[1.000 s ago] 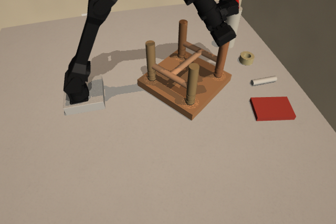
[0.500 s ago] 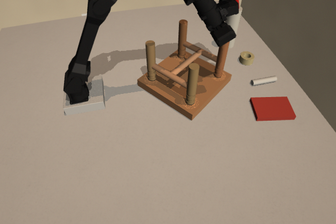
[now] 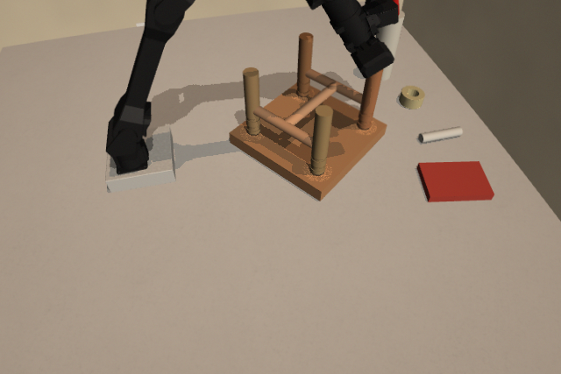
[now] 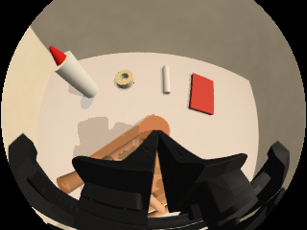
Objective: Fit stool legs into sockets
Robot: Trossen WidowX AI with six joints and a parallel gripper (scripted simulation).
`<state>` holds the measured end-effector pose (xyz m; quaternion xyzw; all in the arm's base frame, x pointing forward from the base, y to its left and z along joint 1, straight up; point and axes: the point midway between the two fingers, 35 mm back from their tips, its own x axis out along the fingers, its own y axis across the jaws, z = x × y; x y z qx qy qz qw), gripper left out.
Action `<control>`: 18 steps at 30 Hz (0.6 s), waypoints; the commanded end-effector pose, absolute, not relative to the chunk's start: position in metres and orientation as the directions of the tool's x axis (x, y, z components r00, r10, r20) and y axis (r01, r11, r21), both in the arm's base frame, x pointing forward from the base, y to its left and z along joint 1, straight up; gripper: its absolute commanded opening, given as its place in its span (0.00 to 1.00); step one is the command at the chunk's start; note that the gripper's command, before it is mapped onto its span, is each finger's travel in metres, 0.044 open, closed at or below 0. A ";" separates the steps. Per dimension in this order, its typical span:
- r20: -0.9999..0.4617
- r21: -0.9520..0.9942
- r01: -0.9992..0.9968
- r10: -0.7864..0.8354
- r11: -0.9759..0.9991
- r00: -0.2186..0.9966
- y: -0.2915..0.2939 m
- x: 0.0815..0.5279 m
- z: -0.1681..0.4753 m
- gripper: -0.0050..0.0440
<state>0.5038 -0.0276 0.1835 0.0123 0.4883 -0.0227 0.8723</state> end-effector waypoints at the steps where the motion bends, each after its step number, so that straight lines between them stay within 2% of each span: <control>1: -0.870 0.003 0.053 -0.024 0.999 0.493 -0.027 0.502 0.168 0.10; 18: -0.870 0.003 0.053 -0.024 0.999 0.493 -0.027 0.502 0.166 0.10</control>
